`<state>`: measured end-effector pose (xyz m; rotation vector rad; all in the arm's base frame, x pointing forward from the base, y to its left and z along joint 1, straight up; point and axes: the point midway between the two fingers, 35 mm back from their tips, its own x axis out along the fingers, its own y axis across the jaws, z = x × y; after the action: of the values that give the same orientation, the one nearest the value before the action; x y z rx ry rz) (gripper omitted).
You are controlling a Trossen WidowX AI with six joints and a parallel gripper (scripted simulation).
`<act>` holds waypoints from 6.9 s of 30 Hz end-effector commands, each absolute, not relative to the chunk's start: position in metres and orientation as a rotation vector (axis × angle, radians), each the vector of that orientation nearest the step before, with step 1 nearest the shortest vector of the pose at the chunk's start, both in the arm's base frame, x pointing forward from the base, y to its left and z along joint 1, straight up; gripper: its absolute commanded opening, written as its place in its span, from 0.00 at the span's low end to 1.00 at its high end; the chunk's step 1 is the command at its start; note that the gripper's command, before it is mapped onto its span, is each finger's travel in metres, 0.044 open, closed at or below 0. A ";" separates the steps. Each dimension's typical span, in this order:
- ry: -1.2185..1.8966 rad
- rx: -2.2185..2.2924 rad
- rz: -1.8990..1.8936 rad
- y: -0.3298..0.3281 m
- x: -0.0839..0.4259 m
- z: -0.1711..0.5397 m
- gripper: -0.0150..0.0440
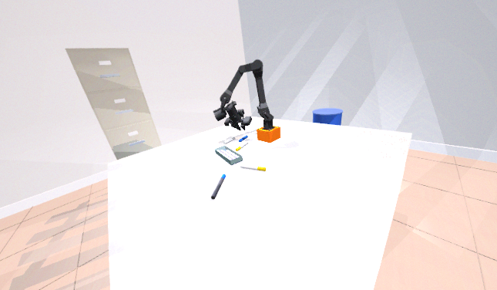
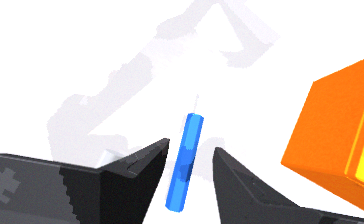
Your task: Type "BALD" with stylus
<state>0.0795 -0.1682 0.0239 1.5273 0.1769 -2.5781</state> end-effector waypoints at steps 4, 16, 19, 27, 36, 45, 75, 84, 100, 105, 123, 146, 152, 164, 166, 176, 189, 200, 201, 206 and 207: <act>0.060 1.539 -2.630 -0.168 0.072 0.025 0.51; 0.060 1.539 -2.630 -0.167 0.072 0.016 0.51; 0.060 1.539 -2.630 -0.166 0.071 0.014 0.51; 0.060 1.539 -2.631 -0.166 0.071 0.009 0.51; 0.060 1.539 -2.631 -0.166 0.071 0.002 0.51; 0.060 1.539 -2.631 -0.166 0.072 -0.004 0.51; 0.061 1.539 -2.631 -0.166 0.072 -0.027 0.51; 0.061 1.539 -2.631 -0.166 0.072 -0.034 0.51; 0.062 1.544 -2.623 -0.167 0.073 -0.034 0.25; 0.062 1.544 -2.623 -0.167 0.073 -0.034 0.25; 0.063 1.542 -2.624 -0.166 0.072 0.017 0.25; 0.984 0.956 -2.082 -0.178 0.118 0.028 0.25; 1.183 0.763 -1.906 -0.179 0.132 0.032 0.25; 1.515 0.358 -1.532 -0.179 0.160 0.040 0.25; 1.558 0.291 -1.465 -0.178 0.167 0.041 0.25; 1.757 -0.056 -1.133 -0.173 0.193 0.047 0.25; 1.961 -0.520 -0.691 -0.163 0.225 0.055 0.25; 2.077 -0.914 -0.299 -0.151 0.252 0.062 0.25; 2.086 -0.950 -0.262 -0.150 0.255 0.063 0.25; 2.120 -1.129 -0.078 -0.143 0.267 0.066 0.25; 2.126 -1.164 -0.041 -0.141 0.269 0.067 0.25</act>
<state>0.2631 -0.1445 0.0666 -1.0708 2.1031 -0.1375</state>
